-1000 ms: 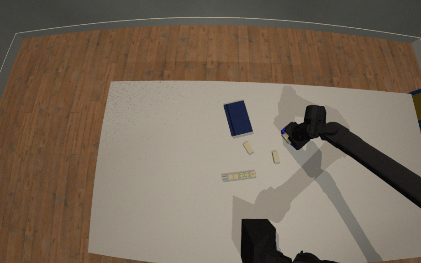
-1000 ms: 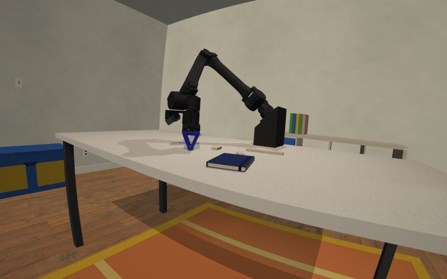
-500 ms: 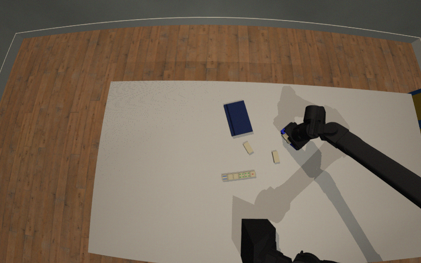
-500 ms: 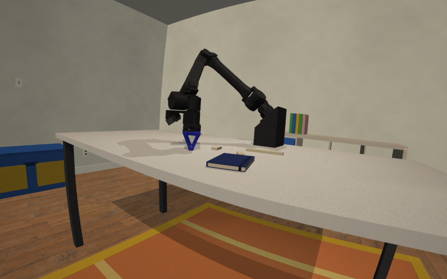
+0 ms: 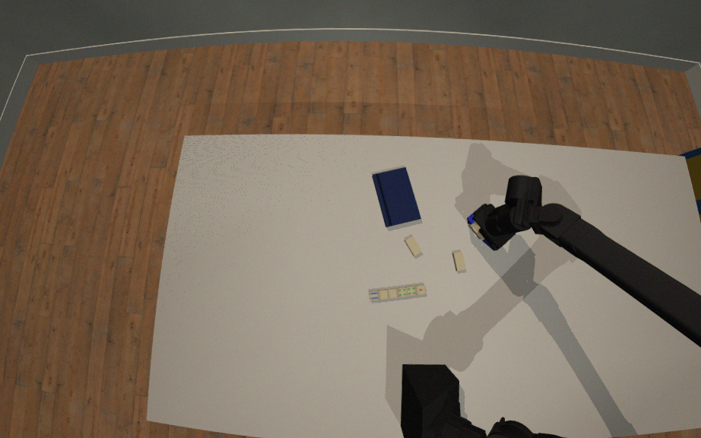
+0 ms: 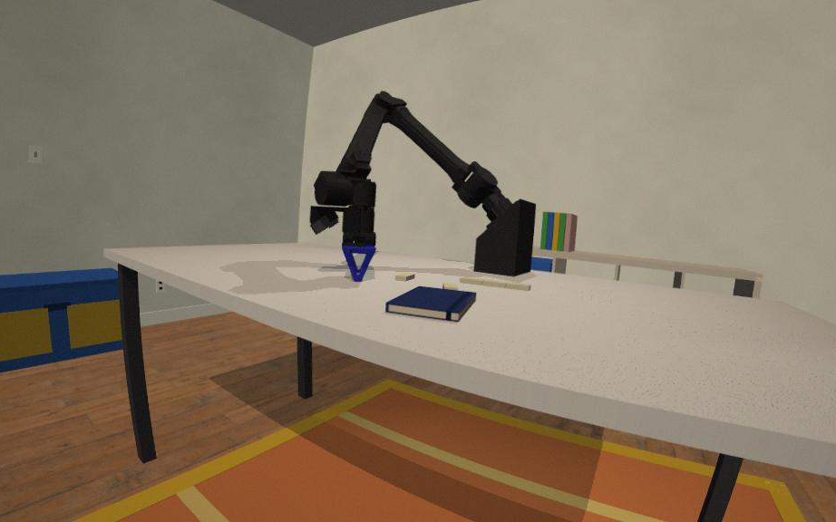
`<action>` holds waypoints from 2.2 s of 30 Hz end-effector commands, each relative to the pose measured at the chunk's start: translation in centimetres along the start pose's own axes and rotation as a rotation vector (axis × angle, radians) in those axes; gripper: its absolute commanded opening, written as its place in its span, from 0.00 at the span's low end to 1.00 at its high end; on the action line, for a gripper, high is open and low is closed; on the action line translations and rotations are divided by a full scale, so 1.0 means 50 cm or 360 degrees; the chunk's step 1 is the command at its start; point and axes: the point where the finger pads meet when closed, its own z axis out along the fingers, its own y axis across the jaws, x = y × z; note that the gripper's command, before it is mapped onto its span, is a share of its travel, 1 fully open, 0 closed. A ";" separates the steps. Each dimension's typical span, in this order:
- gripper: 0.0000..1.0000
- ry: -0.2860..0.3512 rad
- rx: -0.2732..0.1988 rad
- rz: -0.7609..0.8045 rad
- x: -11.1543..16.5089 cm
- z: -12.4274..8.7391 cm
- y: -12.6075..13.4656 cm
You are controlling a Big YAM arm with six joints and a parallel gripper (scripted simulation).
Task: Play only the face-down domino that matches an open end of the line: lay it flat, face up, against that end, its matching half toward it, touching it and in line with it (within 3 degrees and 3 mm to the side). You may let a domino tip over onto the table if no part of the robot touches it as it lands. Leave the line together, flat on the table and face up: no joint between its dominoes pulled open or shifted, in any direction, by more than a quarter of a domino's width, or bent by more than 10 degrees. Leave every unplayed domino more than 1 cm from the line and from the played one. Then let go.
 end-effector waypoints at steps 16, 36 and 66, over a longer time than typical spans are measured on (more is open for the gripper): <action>0.70 0.0013 -0.0003 -0.0071 0.023 -0.015 0.009; 0.70 0.0009 -0.0006 -0.0066 0.020 -0.017 0.010; 0.70 0.0000 -0.0012 -0.0056 0.013 -0.020 0.012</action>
